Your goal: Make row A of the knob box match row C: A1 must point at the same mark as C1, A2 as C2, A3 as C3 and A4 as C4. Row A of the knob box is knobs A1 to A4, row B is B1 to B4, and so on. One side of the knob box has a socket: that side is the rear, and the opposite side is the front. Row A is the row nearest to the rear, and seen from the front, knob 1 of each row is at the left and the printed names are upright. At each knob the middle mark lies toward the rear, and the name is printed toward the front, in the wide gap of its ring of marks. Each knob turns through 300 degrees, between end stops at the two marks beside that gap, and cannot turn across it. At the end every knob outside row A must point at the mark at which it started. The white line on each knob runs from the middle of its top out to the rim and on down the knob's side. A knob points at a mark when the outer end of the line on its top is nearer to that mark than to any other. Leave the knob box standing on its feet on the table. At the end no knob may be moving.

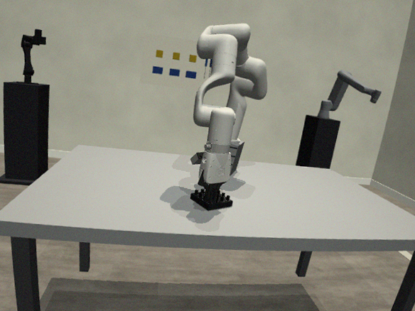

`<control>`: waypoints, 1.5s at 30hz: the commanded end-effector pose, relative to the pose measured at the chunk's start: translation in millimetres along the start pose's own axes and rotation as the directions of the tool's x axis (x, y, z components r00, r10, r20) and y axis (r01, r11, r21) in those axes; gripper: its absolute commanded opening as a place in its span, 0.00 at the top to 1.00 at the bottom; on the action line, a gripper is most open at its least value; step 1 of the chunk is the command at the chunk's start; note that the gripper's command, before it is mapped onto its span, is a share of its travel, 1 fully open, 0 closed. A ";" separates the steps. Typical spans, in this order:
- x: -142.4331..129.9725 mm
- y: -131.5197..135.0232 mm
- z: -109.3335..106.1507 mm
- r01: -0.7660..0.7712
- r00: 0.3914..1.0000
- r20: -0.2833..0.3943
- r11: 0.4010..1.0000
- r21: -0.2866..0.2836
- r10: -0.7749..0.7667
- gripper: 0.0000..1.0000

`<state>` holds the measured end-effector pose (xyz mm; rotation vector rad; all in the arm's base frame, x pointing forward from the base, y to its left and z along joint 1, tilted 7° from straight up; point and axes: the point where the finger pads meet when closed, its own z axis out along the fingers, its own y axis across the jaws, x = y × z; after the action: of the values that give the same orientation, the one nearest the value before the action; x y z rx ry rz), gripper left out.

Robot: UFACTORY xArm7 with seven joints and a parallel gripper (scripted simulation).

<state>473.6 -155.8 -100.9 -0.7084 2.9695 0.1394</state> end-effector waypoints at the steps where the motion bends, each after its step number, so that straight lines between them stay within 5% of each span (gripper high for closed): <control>1: -1.1 -1.5 -1.5 0.042 0.999 0.003 0.999 0.003 -0.042 0.92; 24: -1.1 -1.5 -1.5 0.375 0.927 0.001 0.927 0.004 -0.375 0.92; 45: -1.2 -1.5 -1.5 0.771 0.637 -0.001 0.637 0.004 -0.771 0.92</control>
<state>473.7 -155.9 -100.9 -1.7903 2.4423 0.0696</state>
